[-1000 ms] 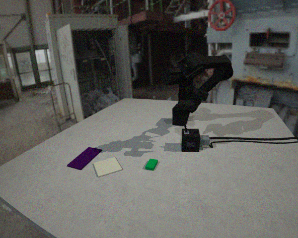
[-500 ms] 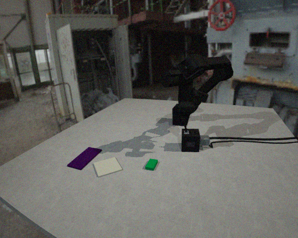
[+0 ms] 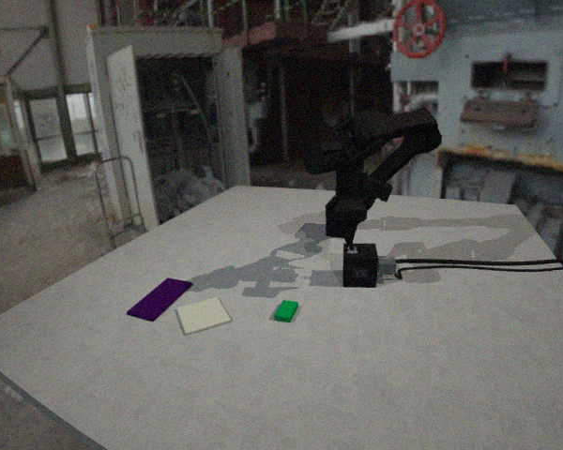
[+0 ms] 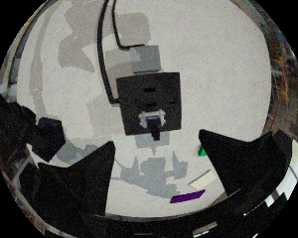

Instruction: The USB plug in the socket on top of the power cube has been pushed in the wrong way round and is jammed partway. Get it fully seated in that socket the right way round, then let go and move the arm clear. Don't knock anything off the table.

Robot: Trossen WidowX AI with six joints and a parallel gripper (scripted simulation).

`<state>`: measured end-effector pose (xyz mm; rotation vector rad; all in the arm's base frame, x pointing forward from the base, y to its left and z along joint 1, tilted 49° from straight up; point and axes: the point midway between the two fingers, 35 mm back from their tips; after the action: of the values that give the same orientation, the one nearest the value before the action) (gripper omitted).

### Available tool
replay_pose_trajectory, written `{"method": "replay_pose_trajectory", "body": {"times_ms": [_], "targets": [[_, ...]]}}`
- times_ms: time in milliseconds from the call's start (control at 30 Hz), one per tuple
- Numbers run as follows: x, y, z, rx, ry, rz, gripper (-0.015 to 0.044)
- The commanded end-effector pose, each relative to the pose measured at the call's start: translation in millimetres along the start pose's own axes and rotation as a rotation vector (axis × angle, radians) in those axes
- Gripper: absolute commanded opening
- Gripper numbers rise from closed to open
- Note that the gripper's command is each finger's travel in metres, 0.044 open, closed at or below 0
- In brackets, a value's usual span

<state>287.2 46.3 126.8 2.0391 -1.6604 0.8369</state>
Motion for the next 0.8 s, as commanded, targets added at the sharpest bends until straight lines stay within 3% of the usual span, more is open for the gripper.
{"method": "replay_pose_trajectory", "body": {"times_ms": [0,167,700,767], "targets": [[-4.9,1.3,-1.5,-0.003,-0.004,0.003,0.0440],[-7.2,1.3,-1.5,-0.003,-0.004,0.003,0.0440],[-5.3,0.1,-0.1,0.000,0.000,-0.001,0.0020],[-5.3,0.1,-0.1,0.000,0.000,-0.001,0.0000]]}}
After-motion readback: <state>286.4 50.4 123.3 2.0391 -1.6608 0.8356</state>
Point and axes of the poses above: the point midway between the two fingers, 35 mm back from their tips, its own x axis back along the fingers, its own y axis across the jaws, z = x × y, and after that the axes turned 9 degrees about -x, right-handed
